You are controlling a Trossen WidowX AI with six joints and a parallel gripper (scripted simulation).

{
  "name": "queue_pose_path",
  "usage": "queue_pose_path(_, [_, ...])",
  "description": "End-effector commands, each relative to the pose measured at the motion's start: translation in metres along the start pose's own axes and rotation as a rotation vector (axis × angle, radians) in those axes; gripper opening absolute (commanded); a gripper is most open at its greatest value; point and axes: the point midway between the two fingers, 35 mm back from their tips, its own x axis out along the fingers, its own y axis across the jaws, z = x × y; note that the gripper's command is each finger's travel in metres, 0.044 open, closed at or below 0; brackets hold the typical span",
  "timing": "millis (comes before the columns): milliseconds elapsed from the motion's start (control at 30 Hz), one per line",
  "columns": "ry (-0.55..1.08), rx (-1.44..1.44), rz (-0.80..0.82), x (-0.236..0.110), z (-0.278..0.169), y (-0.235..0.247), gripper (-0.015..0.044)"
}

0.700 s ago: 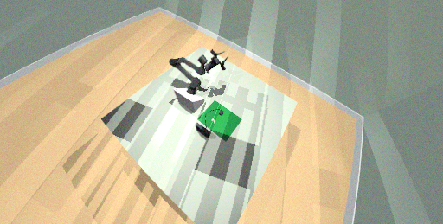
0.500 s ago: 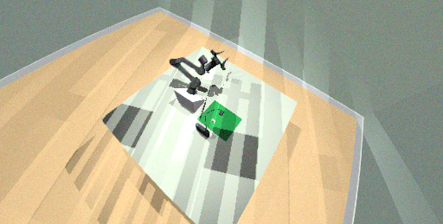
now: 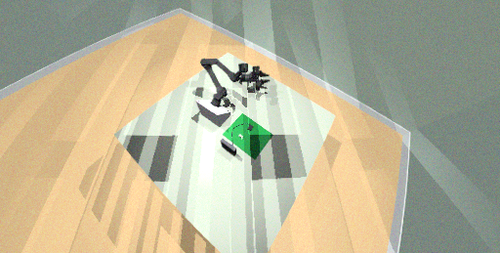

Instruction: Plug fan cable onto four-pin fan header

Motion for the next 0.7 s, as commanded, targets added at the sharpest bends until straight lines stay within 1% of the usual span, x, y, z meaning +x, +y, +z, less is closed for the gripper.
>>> queue_pose_path(0, [0.299,-0.478,-0.226,0.028,-0.032,-0.068,0.021])
queue_pose_path(167, [0.519,-0.709,-0.295,0.03,-0.05,-0.109,0.021])
queue_pose_path(333, [0.768,-0.906,-0.306,0.024,-0.067,-0.149,0.021])
queue_pose_path(500, [1.031,-1.06,-0.252,0.01,-0.082,-0.185,0.021])
queue_pose_path(667, [1.294,-1.163,-0.12,-0.011,-0.096,-0.217,0.021])
